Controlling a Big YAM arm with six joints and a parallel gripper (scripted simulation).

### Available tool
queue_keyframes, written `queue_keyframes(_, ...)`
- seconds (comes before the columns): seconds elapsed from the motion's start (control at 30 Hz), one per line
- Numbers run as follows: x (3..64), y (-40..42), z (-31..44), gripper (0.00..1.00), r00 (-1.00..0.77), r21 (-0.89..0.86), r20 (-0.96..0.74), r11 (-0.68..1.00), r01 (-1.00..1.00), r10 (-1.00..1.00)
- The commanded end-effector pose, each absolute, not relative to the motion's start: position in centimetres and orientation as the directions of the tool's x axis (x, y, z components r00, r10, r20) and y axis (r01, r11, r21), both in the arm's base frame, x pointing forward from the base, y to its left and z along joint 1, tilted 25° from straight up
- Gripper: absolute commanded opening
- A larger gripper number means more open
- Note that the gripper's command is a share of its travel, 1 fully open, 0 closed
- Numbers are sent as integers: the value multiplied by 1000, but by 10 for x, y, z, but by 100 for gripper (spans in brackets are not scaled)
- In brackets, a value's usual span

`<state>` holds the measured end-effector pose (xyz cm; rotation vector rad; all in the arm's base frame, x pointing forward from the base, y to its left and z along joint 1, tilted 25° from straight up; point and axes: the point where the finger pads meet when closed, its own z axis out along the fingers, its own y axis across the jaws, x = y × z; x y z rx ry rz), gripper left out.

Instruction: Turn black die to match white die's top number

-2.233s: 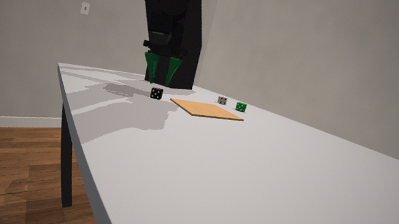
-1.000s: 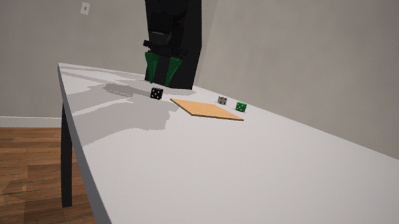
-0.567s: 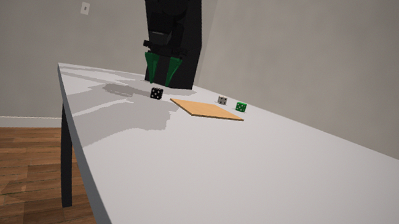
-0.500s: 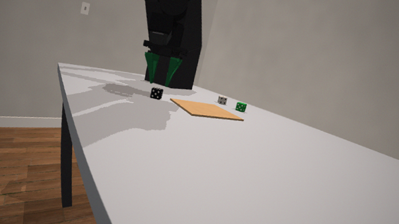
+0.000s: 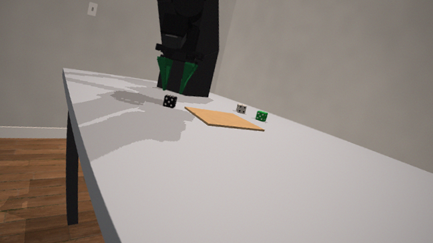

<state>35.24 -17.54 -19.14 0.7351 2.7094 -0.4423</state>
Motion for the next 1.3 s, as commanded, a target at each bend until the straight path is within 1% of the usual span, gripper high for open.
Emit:
queue_keyframes(0.0,344,-177,-195,39,-831,-220,-348,824,522,434)
queue_keyframes(0.23,353,-182,-197,39,-825,-216,-364,823,526,432)
queue_keyframes(0.83,356,-190,-219,39,-827,-217,-360,823,525,433)
queue_keyframes(1.27,356,-189,-219,39,-829,-217,-359,825,522,430)
